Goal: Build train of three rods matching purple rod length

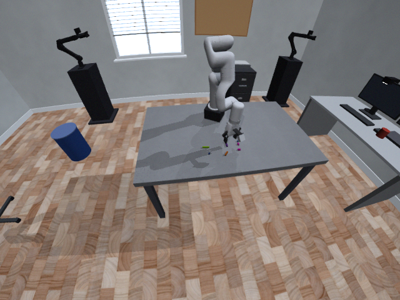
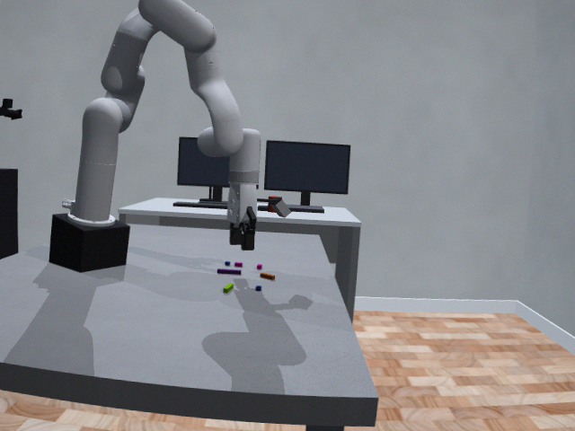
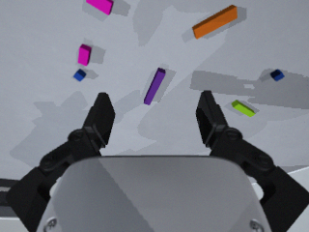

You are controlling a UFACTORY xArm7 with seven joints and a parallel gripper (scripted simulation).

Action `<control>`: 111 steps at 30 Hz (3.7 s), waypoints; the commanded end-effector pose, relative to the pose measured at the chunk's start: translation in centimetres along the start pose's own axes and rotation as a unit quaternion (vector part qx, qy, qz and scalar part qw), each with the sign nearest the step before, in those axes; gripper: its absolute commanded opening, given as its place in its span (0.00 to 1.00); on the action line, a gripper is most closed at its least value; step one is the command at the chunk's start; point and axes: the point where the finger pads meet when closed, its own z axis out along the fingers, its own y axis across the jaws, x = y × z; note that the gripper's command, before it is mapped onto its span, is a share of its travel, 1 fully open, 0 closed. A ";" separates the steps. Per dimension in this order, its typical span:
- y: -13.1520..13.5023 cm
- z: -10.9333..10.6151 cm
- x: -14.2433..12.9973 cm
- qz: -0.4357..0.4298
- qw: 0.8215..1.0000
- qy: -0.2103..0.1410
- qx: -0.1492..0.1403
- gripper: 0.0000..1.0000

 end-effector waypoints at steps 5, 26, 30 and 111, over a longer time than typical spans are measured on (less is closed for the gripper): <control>0.4 -0.1 0.0 -0.112 0.994 -0.001 0.016 1.00; 1.4 -0.1 -0.4 -0.417 0.909 0.005 0.014 1.00; 1.6 -0.1 -0.5 -0.471 0.882 0.006 0.013 1.00; 1.8 -0.1 -0.6 -0.541 0.841 0.008 0.012 1.00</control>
